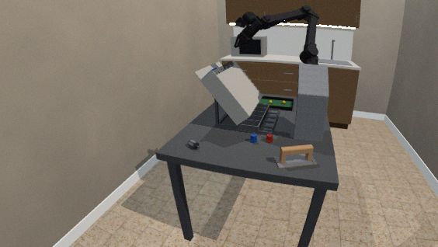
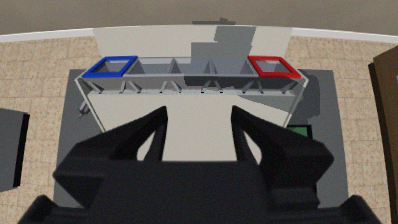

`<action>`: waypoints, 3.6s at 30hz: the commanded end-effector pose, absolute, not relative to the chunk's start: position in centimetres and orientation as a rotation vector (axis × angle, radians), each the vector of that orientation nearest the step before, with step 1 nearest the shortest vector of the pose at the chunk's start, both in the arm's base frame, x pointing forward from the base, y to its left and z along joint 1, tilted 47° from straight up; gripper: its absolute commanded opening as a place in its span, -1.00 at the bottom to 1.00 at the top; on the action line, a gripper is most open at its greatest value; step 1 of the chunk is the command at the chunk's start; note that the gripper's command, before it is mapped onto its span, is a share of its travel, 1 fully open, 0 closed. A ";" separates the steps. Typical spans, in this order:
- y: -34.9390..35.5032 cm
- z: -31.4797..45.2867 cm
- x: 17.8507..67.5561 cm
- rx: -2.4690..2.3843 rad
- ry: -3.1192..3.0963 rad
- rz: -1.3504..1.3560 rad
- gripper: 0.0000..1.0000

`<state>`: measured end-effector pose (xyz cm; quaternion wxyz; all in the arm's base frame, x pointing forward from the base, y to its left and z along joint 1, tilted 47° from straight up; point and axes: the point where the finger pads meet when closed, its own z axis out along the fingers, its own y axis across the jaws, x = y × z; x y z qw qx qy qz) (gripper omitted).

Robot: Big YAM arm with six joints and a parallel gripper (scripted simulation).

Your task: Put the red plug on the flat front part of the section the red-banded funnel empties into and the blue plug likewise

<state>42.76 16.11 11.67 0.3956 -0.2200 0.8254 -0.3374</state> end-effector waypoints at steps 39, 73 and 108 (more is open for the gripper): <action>-15.2 14.1 31.3 -0.342 2.510 -1.082 0.13; -33.2 14.1 24.6 -0.215 2.766 -1.214 0.13; -34.3 14.5 24.3 -0.202 2.772 -1.229 0.13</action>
